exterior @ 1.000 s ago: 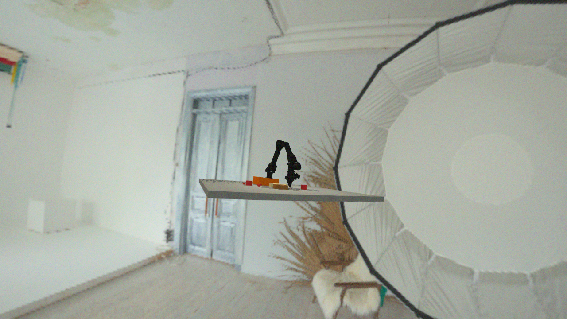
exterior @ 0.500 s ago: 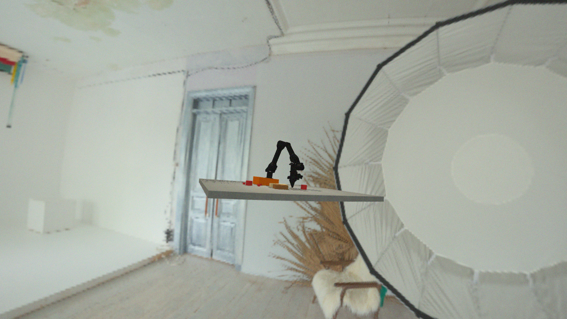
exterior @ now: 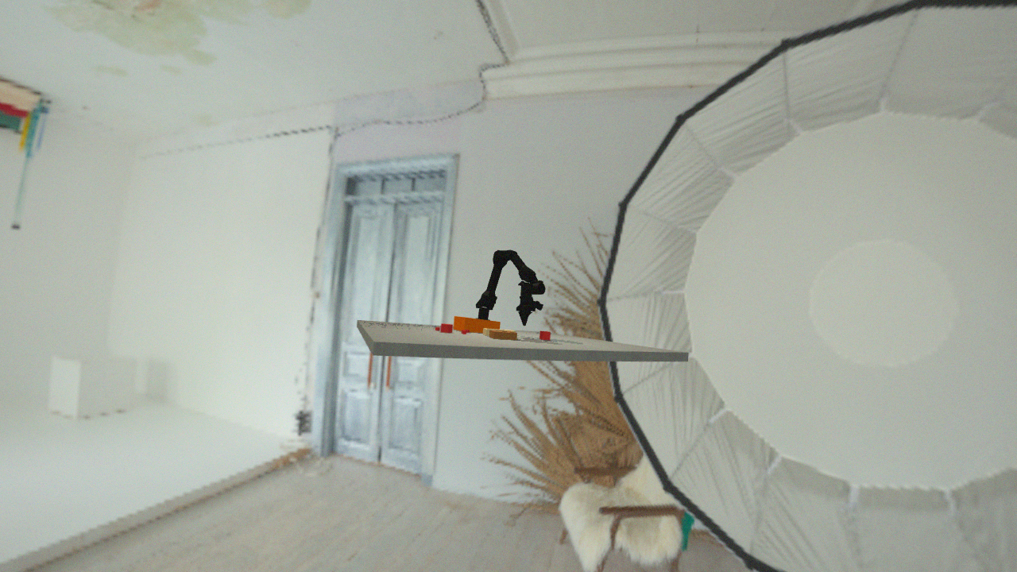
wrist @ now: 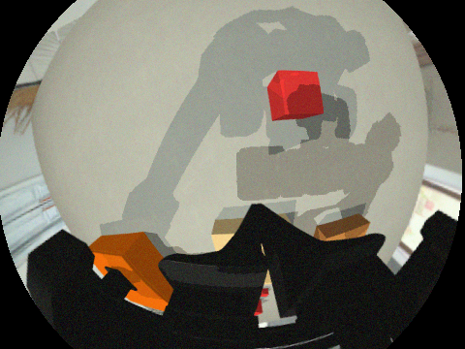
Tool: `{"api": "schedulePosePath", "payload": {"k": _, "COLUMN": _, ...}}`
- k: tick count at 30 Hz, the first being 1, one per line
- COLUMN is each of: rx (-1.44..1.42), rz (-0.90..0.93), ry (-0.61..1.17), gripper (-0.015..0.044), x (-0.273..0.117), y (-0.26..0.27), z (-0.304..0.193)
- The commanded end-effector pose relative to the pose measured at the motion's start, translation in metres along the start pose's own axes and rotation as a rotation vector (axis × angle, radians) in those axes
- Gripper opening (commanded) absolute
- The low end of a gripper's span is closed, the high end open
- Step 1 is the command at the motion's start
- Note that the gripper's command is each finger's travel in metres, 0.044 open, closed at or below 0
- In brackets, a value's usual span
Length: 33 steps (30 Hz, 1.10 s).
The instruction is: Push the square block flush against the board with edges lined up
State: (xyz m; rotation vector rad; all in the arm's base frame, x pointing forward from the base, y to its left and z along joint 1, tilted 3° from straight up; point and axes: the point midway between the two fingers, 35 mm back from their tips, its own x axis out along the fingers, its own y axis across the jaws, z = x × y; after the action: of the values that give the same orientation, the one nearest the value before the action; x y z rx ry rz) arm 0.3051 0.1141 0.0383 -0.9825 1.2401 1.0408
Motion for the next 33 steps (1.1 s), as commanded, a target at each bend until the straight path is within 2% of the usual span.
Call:
{"api": "schedulePosePath", "payload": {"k": 1, "rx": 0.118, "rz": -0.001, "ry": 0.001, "gripper": 0.0000, "x": -0.002, "y": 0.003, "z": -0.013}}
{"api": "schedulePosePath", "payload": {"k": 33, "rx": 1.218, "rz": -0.001, "ry": 0.026, "gripper": 0.0000, "x": -0.006, "y": 0.054, "z": -0.111}}
